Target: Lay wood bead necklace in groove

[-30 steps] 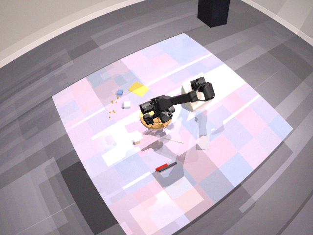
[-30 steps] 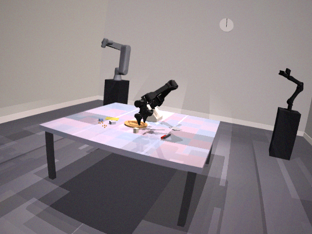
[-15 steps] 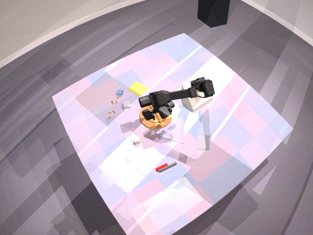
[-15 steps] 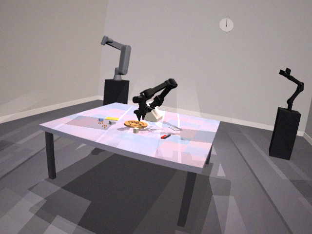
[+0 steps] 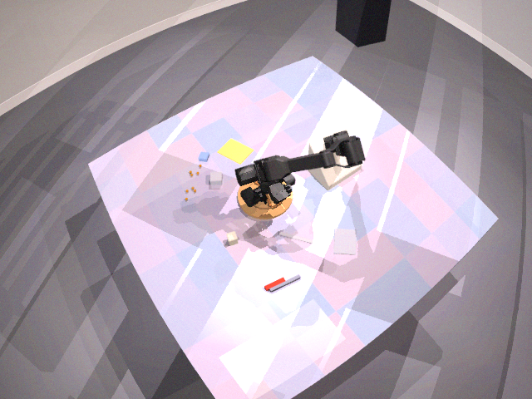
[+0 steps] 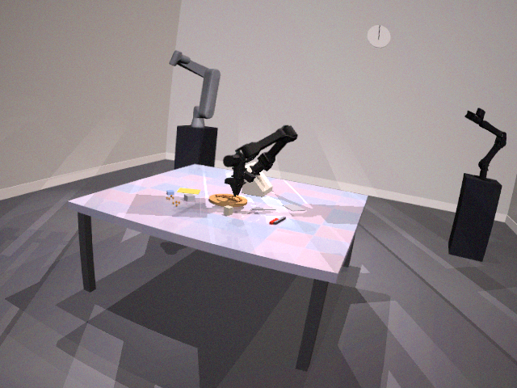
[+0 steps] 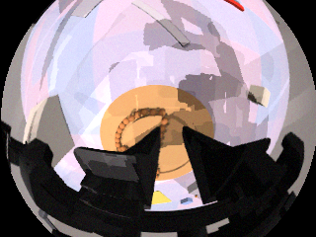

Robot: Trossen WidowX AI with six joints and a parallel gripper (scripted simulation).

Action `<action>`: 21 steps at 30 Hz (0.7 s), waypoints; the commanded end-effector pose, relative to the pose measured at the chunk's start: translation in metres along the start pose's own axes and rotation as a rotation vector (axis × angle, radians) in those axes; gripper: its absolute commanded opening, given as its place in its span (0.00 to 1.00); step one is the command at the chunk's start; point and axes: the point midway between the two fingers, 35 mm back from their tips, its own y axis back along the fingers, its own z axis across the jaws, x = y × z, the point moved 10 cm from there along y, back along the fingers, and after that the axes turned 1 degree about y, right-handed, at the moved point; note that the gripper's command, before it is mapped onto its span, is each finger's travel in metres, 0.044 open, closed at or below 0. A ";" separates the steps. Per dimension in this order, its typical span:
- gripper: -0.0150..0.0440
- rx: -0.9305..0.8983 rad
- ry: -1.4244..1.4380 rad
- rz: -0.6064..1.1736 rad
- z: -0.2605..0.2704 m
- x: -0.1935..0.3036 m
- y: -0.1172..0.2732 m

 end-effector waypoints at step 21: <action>0.46 -0.019 -0.011 -0.005 0.004 0.000 -0.029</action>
